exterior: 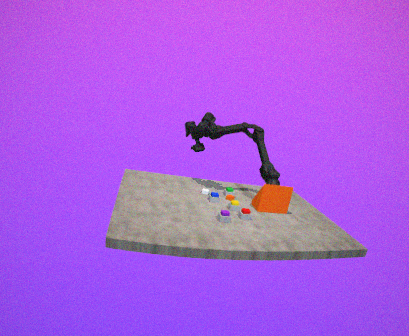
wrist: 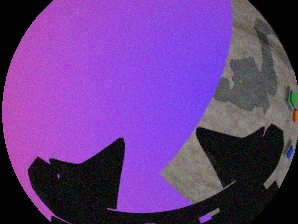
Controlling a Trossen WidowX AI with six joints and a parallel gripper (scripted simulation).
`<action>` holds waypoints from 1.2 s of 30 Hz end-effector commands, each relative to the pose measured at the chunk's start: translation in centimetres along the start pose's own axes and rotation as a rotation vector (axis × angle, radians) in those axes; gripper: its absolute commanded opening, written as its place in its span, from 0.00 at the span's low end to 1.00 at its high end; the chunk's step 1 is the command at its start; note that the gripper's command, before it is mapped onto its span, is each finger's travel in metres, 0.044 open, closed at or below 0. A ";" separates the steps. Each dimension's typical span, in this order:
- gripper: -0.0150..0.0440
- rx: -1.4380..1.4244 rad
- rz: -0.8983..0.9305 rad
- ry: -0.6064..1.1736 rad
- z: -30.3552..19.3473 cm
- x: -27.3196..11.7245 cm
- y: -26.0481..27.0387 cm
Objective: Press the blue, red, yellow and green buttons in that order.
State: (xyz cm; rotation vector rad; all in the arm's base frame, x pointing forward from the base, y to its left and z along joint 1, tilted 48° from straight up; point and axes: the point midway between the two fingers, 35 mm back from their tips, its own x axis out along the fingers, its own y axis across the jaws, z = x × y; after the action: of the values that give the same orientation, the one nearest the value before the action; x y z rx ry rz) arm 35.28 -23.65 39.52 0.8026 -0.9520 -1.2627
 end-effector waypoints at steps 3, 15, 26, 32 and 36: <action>0.93 -0.168 0.006 0.094 -3.0 -1.3 -1.0; 0.93 -0.952 0.049 0.544 -13.2 -9.9 -9.9; 0.93 -1.537 0.070 0.855 -14.2 -17.0 -18.7; 0.93 -1.875 0.062 1.009 -12.0 -20.4 -23.2; 0.93 -2.108 0.042 1.100 -9.6 -22.2 -25.7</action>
State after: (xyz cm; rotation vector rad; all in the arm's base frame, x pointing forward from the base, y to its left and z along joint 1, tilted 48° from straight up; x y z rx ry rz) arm 38.04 -8.30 12.66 -0.1152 0.8726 -0.9823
